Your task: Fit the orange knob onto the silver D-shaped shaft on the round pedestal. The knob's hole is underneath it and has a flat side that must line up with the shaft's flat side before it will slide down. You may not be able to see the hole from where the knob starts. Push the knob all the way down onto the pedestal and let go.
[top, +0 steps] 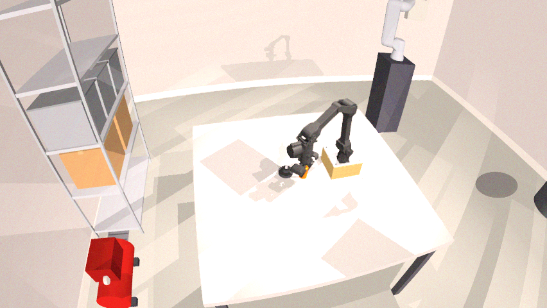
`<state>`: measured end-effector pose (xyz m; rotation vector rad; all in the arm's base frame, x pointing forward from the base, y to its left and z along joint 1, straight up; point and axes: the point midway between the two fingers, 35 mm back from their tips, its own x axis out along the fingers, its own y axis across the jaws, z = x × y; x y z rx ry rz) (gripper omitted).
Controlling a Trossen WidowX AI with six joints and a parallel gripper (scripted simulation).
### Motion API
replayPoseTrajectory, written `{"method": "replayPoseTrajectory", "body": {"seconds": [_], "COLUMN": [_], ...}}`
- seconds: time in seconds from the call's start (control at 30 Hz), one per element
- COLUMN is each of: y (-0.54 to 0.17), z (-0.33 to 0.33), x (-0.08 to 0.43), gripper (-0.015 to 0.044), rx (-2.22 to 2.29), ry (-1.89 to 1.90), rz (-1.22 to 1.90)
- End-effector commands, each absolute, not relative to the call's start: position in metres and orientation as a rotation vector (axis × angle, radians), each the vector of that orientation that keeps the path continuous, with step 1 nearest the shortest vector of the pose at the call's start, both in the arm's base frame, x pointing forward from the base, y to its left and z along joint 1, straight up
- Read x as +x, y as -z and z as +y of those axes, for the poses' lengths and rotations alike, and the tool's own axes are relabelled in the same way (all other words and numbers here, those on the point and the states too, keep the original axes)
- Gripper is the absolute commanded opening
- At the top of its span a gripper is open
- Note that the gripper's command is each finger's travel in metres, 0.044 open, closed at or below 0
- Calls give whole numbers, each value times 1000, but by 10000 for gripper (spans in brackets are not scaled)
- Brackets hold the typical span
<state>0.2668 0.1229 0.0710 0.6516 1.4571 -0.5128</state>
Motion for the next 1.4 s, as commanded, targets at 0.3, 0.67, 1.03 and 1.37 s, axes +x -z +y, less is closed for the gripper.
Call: {"method": "replayPoseTrajectory", "body": {"seconds": [0.3,0.67,1.03,1.37], "y": [-16,29,50,50], "z": [127,130,130,130], "x": [275,278,274,274], "gripper": [0,0,26,240], "rx": [632,615,601,601], "ry": [545,565,573,573], "rz": [1461,1466,1479,1479]}}
